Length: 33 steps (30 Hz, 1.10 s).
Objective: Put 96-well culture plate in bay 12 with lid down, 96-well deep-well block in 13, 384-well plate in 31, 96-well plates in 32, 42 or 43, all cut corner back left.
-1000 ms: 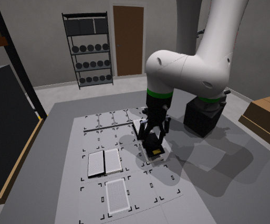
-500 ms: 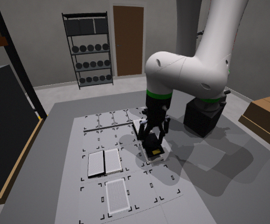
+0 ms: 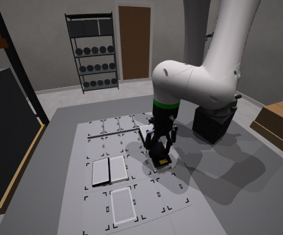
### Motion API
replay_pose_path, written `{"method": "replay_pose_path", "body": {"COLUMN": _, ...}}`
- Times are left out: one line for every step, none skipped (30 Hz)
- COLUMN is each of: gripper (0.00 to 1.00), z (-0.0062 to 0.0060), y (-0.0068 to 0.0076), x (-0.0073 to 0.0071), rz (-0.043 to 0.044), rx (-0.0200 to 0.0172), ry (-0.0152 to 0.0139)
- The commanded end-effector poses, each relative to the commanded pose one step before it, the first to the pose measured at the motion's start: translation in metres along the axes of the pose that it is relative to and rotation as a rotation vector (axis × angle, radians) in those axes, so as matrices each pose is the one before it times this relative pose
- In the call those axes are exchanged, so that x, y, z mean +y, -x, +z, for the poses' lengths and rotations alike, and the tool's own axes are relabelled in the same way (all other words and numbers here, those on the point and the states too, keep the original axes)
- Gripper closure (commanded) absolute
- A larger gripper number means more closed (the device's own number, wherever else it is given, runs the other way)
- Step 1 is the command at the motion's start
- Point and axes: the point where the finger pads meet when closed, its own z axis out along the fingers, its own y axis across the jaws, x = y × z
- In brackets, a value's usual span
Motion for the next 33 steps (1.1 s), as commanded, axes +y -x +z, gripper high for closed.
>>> {"method": "replay_pose_path", "body": {"gripper": 0.9, "z": 0.00375, "y": 0.0003, "x": -0.00071, "rz": -0.00013, "rx": -0.00027, "ry": -0.00126}}
{"method": "replay_pose_path", "body": {"gripper": 0.9, "z": 0.00133, "y": 0.00002, "x": 0.0, "rz": 0.0, "rx": 0.0, "ry": 0.0}}
{"method": "replay_pose_path", "body": {"gripper": 0.9, "z": 0.00133, "y": 0.00002, "x": 0.0, "rz": 0.0, "rx": 0.0, "ry": 0.0}}
{"method": "replay_pose_path", "body": {"gripper": 0.9, "z": 0.00133, "y": 0.00002, "x": 0.0, "rz": 0.0, "rx": 0.0, "ry": 0.0}}
{"method": "replay_pose_path", "body": {"gripper": 0.9, "z": 0.00133, "y": 0.00002, "x": 0.0, "rz": 0.0, "rx": 0.0, "ry": 0.0}}
{"method": "replay_pose_path", "body": {"gripper": 0.9, "z": 0.00133, "y": 0.00002, "x": 0.0, "rz": 0.0, "rx": 0.0, "ry": 0.0}}
{"method": "replay_pose_path", "body": {"gripper": 0.9, "z": 0.00133, "y": 0.00002, "x": 0.0, "rz": 0.0, "rx": 0.0, "ry": 0.0}}
{"method": "replay_pose_path", "body": {"gripper": 0.9, "z": 0.00133, "y": 0.00002, "x": 0.0, "rz": 0.0, "rx": 0.0, "ry": 0.0}}
{"method": "replay_pose_path", "body": {"gripper": 0.9, "z": 0.00133, "y": 0.00002, "x": 0.0, "rz": 0.0, "rx": 0.0, "ry": 0.0}}
{"method": "replay_pose_path", "body": {"gripper": 0.9, "z": 0.00133, "y": 0.00002, "x": 0.0, "rz": 0.0, "rx": 0.0, "ry": 0.0}}
{"method": "replay_pose_path", "body": {"gripper": 0.9, "z": 0.00133, "y": 0.00002, "x": 0.0, "rz": 0.0, "rx": 0.0, "ry": 0.0}}
{"method": "replay_pose_path", "body": {"gripper": 0.9, "z": 0.00133, "y": 0.00001, "x": 0.0, "rz": 0.0, "rx": 0.0, "ry": 0.0}}
{"method": "replay_pose_path", "body": {"gripper": 0.9, "z": 0.00133, "y": 0.00001, "x": 0.0, "rz": 0.0, "rx": 0.0, "ry": 0.0}}
{"method": "replay_pose_path", "body": {"gripper": 0.9, "z": 0.00133, "y": 0.00001, "x": 0.0, "rz": 0.0, "rx": 0.0, "ry": 0.0}}
{"method": "replay_pose_path", "body": {"gripper": 0.9, "z": 0.0, "y": 0.0, "x": 0.0, "rz": 0.0, "rx": 0.0, "ry": 0.0}}
{"method": "replay_pose_path", "body": {"gripper": 0.9, "z": 0.0, "y": 0.0, "x": 0.0, "rz": 0.0, "rx": 0.0, "ry": 0.0}}
{"method": "replay_pose_path", "body": {"gripper": 0.9, "z": 0.00021, "y": 0.00001, "x": 0.0, "rz": 0.0, "rx": 0.0, "ry": 0.0}}
{"method": "replay_pose_path", "body": {"gripper": 0.9, "z": -0.00007, "y": 0.0, "x": 0.0, "rz": 0.0, "rx": -0.00001, "ry": 0.00002}}
{"method": "replay_pose_path", "body": {"gripper": 0.9, "z": 0.00002, "y": 0.00001, "x": 0.0, "rz": 0.0, "rx": 0.0, "ry": -0.00001}}
{"method": "replay_pose_path", "body": {"gripper": 0.9, "z": 0.00002, "y": 0.00001, "x": 0.0, "rz": 0.0, "rx": 0.0, "ry": 0.0}}
{"method": "replay_pose_path", "body": {"gripper": 0.9, "z": 0.00001, "y": 0.00001, "x": 0.0, "rz": 0.0, "rx": 0.0, "ry": 0.0}}
{"method": "replay_pose_path", "body": {"gripper": 0.9, "z": 0.00001, "y": 0.00001, "x": 0.0, "rz": 0.0, "rx": 0.0, "ry": 0.0}}
{"method": "replay_pose_path", "body": {"gripper": 0.9, "z": 0.00001, "y": 0.00001, "x": 0.0, "rz": 0.0, "rx": 0.0, "ry": 0.0}}
{"method": "replay_pose_path", "body": {"gripper": 0.9, "z": 0.0, "y": 0.00001, "x": 0.0, "rz": 0.0, "rx": 0.0, "ry": 0.0}}
{"method": "replay_pose_path", "body": {"gripper": 0.9, "z": 0.0, "y": 0.00001, "x": 0.0, "rz": 0.0, "rx": 0.0, "ry": 0.0}}
{"method": "replay_pose_path", "body": {"gripper": 0.9, "z": -0.00008, "y": -0.00004, "x": -0.00001, "rz": 0.00004, "rx": -0.00001, "ry": 0.0}}
{"method": "replay_pose_path", "body": {"gripper": 0.9, "z": 0.00002, "y": 0.0, "x": 0.0, "rz": 0.00002, "rx": 0.00001, "ry": 0.0}}
{"method": "replay_pose_path", "body": {"gripper": 0.9, "z": 0.0, "y": 0.0, "x": 0.0, "rz": 0.0, "rx": 0.0, "ry": 0.0}}
{"method": "replay_pose_path", "body": {"gripper": 0.9, "z": 0.0, "y": 0.0, "x": 0.0, "rz": 0.0, "rx": 0.0, "ry": 0.0}}
{"method": "replay_pose_path", "body": {"gripper": 0.9, "z": 0.00005, "y": 0.00007, "x": 0.00003, "rz": -0.00006, "rx": 0.0, "ry": 0.0}}
{"method": "replay_pose_path", "body": {"gripper": 0.9, "z": 0.0, "y": 0.00001, "x": 0.0, "rz": 0.0, "rx": 0.0, "ry": 0.0}}
{"method": "replay_pose_path", "body": {"gripper": 0.9, "z": 0.0, "y": 0.0, "x": 0.0, "rz": 0.0, "rx": 0.0, "ry": 0.0}}
{"method": "replay_pose_path", "body": {"gripper": 0.9, "z": 0.0, "y": 0.0, "x": 0.0, "rz": 0.0, "rx": 0.0, "ry": 0.0}}
